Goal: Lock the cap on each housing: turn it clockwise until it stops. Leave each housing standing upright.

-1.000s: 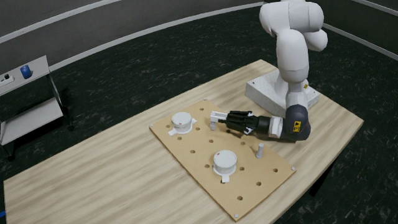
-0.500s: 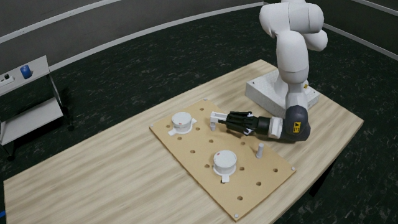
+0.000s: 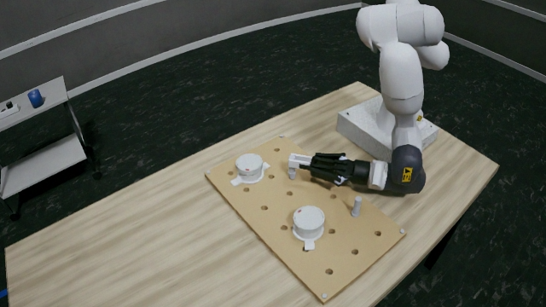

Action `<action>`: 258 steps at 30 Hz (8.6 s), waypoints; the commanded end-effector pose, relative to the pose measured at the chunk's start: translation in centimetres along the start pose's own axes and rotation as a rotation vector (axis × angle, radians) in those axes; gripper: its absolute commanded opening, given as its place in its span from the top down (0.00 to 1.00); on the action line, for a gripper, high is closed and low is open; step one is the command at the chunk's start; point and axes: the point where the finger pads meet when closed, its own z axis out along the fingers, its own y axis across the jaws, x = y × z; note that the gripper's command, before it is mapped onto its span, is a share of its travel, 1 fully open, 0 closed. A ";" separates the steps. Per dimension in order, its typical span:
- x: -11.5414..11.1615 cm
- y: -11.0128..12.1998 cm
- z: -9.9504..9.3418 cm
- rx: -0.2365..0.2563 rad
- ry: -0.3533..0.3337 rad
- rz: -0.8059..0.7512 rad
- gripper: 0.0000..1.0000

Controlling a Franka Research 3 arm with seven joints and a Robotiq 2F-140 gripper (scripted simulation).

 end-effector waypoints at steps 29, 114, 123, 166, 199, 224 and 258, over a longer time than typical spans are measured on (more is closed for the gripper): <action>0.2 -0.1 0.1 0.003 0.008 0.008 0.90; 0.2 -0.1 -4.9 0.003 0.008 0.008 0.64; 0.2 -0.1 -4.9 0.003 0.008 0.008 0.64; 4.5 -0.1 -4.8 0.003 0.008 0.008 0.64; 6.7 -0.1 -4.7 0.003 0.008 0.008 0.64; 6.7 -0.1 -4.7 0.003 -0.313 0.007 0.64; 6.4 0.3 -4.7 -0.007 -0.662 -0.004 0.64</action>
